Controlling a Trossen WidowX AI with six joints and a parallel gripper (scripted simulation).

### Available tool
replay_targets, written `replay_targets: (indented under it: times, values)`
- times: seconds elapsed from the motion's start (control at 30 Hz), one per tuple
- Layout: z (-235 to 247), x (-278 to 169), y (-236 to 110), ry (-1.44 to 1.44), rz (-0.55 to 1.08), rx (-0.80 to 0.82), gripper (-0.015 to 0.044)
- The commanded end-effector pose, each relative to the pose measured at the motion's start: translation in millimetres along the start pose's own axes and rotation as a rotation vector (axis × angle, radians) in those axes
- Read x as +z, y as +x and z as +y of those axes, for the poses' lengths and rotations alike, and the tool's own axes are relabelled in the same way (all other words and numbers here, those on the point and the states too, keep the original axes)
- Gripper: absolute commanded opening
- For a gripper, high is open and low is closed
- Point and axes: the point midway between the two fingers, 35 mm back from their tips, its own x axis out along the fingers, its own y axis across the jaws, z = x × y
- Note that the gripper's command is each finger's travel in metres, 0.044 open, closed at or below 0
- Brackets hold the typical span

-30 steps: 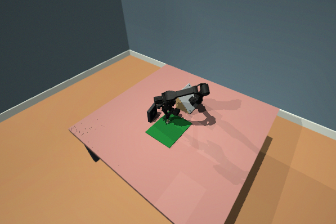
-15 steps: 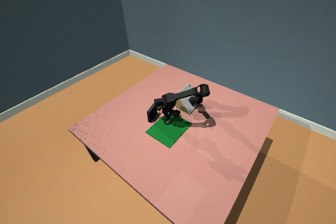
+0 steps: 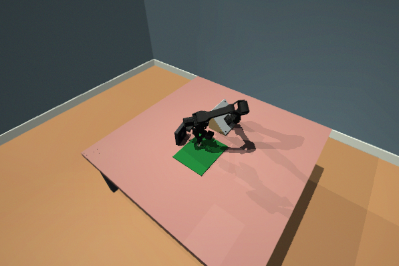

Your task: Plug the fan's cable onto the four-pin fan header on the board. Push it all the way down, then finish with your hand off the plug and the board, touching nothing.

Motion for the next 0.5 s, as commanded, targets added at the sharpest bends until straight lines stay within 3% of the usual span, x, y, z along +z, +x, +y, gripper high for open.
replay_targets:
  times: [0.0, 0.47]
  values:
    - [-0.4, -0.9, 0.7, 0.003, 0.001, -0.003, 0.0]
    - [-0.3, -0.4, 3.1, 0.003, 0.001, -0.003, 0.0]
